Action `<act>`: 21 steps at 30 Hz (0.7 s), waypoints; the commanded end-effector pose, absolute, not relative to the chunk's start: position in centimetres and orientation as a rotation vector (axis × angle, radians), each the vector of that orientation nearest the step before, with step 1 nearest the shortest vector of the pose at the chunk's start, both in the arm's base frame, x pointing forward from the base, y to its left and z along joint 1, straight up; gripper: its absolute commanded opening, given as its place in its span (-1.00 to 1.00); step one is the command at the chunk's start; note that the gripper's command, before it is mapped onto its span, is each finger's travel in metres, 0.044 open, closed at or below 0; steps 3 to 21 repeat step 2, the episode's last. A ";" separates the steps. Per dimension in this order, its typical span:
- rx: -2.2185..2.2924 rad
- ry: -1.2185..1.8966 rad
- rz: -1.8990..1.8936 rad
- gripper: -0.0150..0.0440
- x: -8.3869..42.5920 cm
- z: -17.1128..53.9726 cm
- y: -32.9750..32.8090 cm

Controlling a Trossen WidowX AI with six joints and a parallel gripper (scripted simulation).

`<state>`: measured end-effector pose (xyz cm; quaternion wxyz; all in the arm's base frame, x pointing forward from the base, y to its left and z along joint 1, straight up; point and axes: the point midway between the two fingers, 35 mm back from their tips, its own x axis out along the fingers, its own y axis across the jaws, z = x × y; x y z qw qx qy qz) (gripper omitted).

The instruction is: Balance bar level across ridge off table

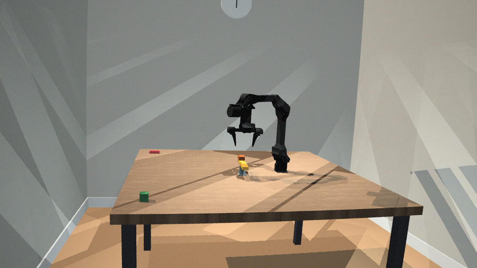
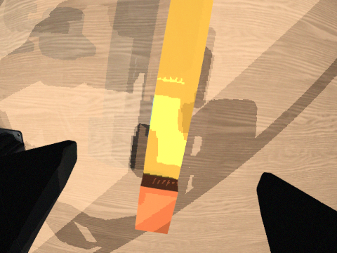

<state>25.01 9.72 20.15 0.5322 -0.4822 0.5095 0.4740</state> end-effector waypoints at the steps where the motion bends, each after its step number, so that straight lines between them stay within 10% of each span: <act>1: -1.149 1.217 1.132 1.00 25.0 20.1 9.7; 21: -1.149 1.217 1.132 1.00 25.0 20.1 9.7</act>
